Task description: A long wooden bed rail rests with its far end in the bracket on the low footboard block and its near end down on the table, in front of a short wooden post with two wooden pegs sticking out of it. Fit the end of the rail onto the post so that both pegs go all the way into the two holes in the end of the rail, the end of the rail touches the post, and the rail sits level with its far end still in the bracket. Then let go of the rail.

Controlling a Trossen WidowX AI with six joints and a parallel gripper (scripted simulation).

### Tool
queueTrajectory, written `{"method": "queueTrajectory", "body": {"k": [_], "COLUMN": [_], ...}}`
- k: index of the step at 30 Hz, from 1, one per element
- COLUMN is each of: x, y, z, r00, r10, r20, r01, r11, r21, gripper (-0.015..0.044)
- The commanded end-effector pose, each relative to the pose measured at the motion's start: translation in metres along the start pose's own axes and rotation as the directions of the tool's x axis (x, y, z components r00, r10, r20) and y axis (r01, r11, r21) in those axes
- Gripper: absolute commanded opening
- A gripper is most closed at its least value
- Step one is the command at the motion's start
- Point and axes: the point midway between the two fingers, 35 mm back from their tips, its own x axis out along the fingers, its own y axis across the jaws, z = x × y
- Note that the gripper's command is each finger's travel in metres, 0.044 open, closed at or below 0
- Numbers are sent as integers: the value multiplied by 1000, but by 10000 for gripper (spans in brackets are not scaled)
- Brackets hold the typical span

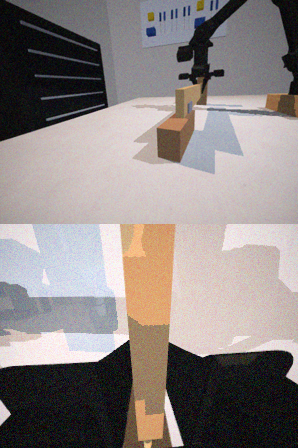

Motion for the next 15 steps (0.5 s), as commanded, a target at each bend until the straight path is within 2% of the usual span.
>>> {"method": "queueTrajectory", "body": {"k": [1,15], "x": [1,1], "y": [-1,0], "z": [1,1], "r00": [1000,1000], "r10": [-7,-7], "r20": [6,6], "r01": [7,7], "r11": [1000,1000], "r21": [2,2], "gripper": [0,0]}}
